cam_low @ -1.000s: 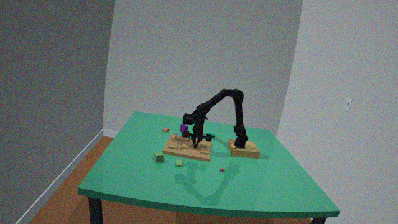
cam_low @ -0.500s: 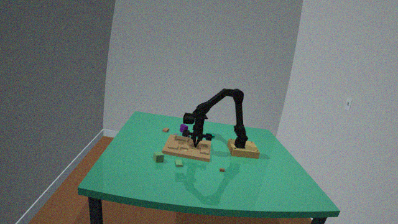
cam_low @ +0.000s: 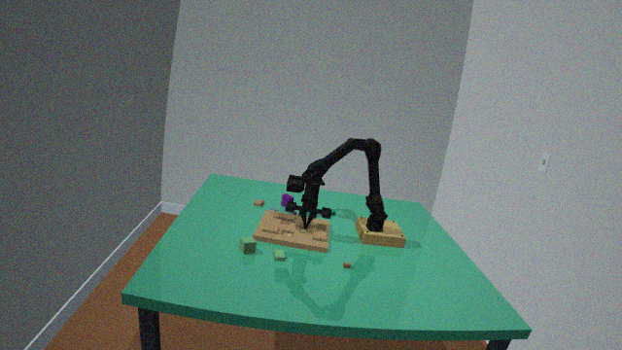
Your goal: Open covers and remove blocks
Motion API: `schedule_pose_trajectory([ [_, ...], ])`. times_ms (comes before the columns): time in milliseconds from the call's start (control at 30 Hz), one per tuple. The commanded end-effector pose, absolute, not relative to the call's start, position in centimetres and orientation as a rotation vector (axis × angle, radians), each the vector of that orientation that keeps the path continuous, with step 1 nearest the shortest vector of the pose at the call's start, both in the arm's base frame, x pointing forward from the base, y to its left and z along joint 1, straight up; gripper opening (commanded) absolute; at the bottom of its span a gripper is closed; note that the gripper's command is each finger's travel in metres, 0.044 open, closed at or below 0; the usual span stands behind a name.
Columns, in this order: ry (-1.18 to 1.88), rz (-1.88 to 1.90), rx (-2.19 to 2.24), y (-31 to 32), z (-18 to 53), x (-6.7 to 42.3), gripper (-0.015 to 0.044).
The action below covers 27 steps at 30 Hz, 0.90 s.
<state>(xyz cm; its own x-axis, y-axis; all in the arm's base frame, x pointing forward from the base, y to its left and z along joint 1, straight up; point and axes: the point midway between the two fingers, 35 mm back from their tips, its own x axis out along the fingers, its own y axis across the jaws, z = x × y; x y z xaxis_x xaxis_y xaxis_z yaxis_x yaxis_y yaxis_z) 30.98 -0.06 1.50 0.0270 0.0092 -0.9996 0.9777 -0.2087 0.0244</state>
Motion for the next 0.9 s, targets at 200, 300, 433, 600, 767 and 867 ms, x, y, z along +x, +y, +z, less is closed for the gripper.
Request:
schedule_pose_trajectory([
  [200, 1.089, -1.339, 1.379, -1.1, 1.4, 30.6, 0.0],
  [300, 1.089, -1.34, 1.379, -1.4, 1.4, 30.5, 0.0],
  [433, 1.089, -1.34, 1.379, -1.5, 1.6, 30.5, 0.0],
  [600, 1.088, -1.34, 1.379, -1.6, 2.2, 30.5, 0.0],
  [767, 1.088, -1.34, 1.379, -1.7, 2.8, 30.5, 0.0],
  [867, 1.088, -1.34, 1.379, -1.7, 3.2, 30.5, 0.0],
])
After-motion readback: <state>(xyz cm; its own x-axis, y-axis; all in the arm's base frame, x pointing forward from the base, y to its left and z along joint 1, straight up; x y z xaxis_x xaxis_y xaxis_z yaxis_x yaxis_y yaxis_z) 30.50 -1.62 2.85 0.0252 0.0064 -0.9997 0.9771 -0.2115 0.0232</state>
